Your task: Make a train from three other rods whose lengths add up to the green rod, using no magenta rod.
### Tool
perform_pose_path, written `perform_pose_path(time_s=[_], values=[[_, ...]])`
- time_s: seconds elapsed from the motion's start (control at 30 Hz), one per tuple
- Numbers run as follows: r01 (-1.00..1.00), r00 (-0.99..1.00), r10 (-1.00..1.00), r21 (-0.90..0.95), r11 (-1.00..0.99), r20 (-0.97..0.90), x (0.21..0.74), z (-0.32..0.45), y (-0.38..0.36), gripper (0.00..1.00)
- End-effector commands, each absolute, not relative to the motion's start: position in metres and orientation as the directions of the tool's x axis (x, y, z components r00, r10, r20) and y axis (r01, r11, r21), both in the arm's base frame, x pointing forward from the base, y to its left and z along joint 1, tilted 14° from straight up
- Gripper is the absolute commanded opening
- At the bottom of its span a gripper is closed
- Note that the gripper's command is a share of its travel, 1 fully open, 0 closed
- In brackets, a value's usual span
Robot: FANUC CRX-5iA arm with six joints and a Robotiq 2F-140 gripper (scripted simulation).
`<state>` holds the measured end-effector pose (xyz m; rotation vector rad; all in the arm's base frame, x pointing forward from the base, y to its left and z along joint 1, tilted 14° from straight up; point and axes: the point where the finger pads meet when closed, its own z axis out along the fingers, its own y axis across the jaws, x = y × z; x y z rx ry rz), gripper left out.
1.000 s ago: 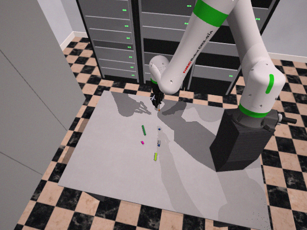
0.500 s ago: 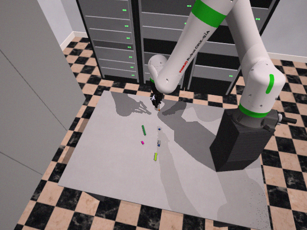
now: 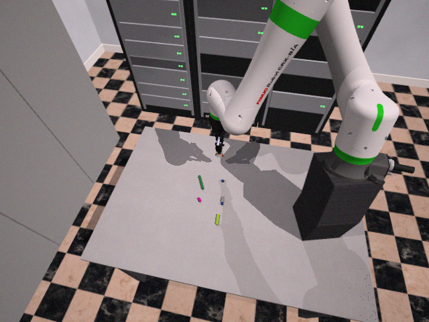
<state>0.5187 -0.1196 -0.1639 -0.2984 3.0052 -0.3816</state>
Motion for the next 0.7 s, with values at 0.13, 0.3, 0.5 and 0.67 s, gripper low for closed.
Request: perform_pose_path(time_s=[0.13,0.3,0.5,0.67], values=[[-0.447,-0.888,-0.460,-0.250,0.859,0.007,0.516,-0.166,-0.111,0.03],[-0.592,-0.798,-0.600,-0.246,0.767,0.049,0.515,-0.167,-0.106,0.03],[-0.718,-0.687,-0.721,-0.235,0.655,0.090,0.513,-0.169,-0.101,0.03],[-0.832,-0.544,-0.828,-0.214,0.512,0.132,0.511,-0.170,-0.095,0.03]])
